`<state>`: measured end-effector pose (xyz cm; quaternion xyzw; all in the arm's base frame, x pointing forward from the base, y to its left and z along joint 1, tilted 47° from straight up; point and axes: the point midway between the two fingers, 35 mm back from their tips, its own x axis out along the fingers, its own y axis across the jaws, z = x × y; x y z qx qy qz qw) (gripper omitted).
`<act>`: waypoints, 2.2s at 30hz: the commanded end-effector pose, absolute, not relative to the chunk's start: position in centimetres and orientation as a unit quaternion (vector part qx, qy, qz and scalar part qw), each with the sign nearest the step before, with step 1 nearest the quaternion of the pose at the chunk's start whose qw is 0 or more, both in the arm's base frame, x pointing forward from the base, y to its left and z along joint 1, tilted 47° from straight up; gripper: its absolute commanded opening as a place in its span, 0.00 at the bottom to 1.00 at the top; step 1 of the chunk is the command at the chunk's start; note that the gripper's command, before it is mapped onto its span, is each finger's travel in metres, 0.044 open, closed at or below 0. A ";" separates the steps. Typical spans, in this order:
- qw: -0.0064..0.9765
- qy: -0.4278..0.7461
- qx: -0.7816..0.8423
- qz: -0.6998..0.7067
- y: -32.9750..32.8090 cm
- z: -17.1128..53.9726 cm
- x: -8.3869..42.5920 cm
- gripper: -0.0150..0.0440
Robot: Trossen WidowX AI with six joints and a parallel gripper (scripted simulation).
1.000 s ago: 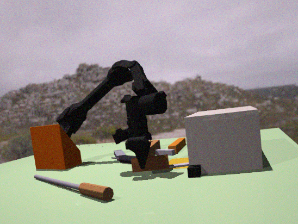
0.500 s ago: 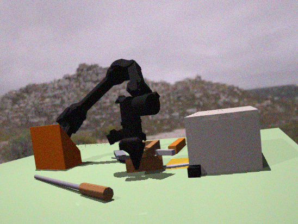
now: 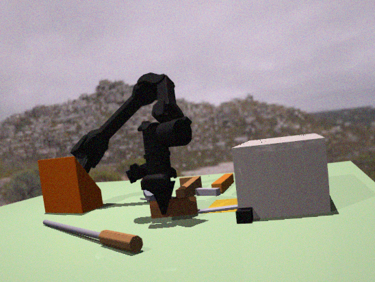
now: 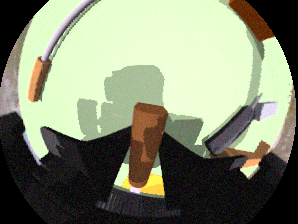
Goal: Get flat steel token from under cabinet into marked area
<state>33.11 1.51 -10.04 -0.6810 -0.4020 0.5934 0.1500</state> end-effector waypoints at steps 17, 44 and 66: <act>0.151 -0.402 -0.679 0.595 0.6 -11.0 30.1 0.25; 0.151 -0.402 -0.679 0.596 -0.9 -12.4 25.9 0.25; 0.153 -0.397 -0.679 0.598 -1.8 -13.0 23.9 0.25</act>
